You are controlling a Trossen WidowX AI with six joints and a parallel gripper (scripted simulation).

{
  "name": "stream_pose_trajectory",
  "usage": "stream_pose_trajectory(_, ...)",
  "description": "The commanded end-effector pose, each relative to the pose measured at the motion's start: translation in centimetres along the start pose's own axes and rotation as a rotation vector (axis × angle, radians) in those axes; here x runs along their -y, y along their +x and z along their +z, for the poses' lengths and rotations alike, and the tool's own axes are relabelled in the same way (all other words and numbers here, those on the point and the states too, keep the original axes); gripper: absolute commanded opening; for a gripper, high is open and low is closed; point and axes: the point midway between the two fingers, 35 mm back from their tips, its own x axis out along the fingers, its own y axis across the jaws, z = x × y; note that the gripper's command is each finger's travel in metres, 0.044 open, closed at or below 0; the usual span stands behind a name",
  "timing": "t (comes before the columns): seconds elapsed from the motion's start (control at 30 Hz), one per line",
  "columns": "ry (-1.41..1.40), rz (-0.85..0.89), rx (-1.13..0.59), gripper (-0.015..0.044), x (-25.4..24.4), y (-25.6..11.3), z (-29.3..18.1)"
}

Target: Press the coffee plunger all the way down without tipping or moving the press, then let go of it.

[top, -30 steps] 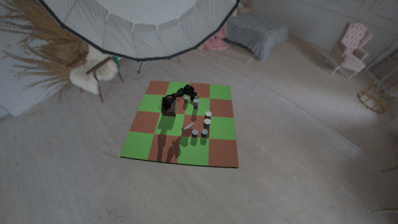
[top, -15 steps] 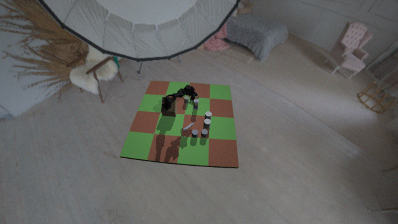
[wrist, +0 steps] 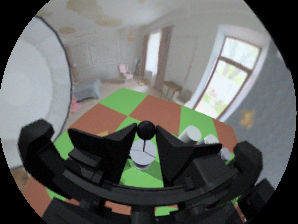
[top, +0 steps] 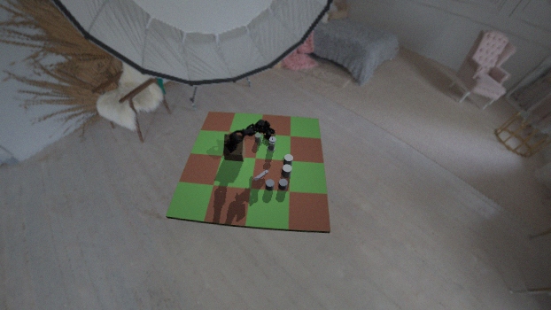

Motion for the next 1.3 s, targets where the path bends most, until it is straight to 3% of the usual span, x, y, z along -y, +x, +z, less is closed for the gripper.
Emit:
stream_pose_trajectory(0.0,-0.019,0.003,-0.056,0.0117,-0.1,0.8,-2.7)
stream_pose_trajectory(1.27,-0.022,-0.002,-0.052,0.0117,0.0,4.4,-5.3)
